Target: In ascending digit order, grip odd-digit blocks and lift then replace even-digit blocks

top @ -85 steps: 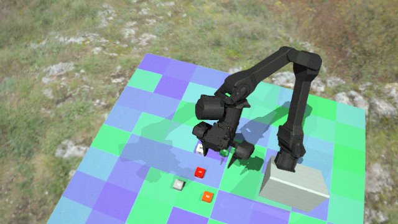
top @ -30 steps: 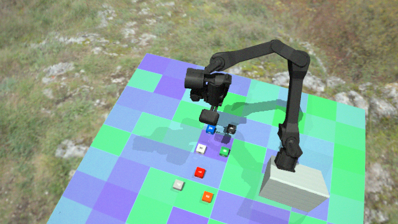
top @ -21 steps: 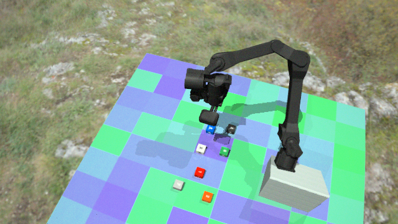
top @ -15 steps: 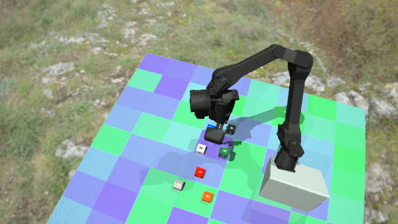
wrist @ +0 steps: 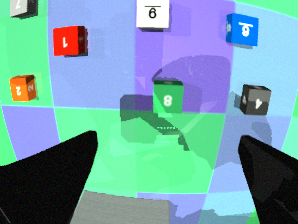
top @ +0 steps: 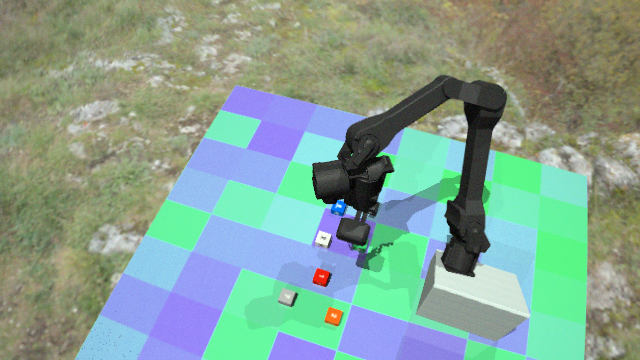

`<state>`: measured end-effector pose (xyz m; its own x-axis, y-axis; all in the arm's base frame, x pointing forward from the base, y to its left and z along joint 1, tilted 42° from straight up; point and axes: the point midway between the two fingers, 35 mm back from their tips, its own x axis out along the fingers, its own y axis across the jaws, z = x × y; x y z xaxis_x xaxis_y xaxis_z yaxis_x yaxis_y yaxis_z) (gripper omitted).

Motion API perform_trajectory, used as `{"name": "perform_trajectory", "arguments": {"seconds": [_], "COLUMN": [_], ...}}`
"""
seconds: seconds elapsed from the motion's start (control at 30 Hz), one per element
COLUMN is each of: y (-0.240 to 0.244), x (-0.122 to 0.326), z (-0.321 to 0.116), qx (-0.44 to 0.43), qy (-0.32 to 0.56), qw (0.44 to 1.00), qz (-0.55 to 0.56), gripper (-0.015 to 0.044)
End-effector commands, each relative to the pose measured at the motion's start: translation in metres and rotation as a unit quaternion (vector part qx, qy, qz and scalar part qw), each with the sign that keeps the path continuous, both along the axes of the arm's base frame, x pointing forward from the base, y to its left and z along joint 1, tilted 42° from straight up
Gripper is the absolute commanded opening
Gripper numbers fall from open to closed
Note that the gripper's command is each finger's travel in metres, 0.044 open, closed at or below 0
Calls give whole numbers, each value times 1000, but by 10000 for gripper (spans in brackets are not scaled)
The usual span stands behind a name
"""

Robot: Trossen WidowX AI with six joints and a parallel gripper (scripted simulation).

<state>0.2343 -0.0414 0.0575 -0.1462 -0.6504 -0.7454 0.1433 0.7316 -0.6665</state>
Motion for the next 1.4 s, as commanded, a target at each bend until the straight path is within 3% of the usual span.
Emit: {"name": "perform_trajectory", "arguments": {"seconds": [0.0, 0.2, 0.47, 1.13, 1.37], "y": [1, 0, -13, -12, 53], "x": [0, 2, 73, 75, 67], "z": [0, 0, -2, -3, -57], "qx": [2, 2, 1, 1, 5], "qy": [-2, -2, -5, -6, -9], "qw": [1000, 1000, 1000, 1000, 1000], "qz": [-3, -3, -3, -3, -3], "gripper": [400, 400, 400, 400, 400]}}
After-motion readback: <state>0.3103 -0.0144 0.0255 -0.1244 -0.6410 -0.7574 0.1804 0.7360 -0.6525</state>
